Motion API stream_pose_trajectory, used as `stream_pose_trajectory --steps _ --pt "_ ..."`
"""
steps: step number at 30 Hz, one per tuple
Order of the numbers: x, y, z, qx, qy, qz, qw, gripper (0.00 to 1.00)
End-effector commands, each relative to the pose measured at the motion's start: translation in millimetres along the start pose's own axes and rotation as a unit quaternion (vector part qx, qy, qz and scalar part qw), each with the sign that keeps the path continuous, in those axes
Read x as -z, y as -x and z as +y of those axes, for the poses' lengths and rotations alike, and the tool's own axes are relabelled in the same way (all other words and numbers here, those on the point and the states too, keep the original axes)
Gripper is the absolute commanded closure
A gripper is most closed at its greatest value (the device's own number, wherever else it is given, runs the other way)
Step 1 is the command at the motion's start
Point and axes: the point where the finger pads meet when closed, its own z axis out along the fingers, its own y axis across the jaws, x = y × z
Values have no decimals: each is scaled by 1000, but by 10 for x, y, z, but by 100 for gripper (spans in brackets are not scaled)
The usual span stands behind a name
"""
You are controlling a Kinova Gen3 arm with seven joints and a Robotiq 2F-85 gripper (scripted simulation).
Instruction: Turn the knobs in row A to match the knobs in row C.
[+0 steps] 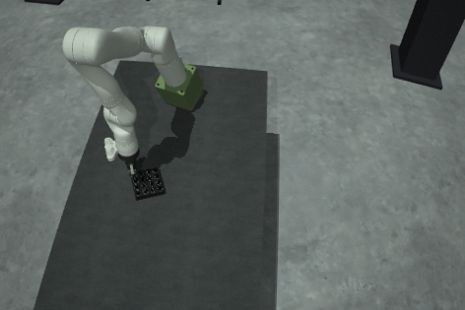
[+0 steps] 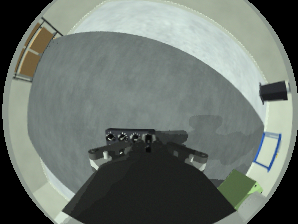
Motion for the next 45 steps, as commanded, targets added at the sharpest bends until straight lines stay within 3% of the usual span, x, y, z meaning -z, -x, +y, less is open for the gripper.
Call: stream_pose_trajectory --steps 1,45 --pt "-5 -11 -29 2 -3 1 1000 92" --pt "-6 -7 -23 28 -3 1 1000 92"
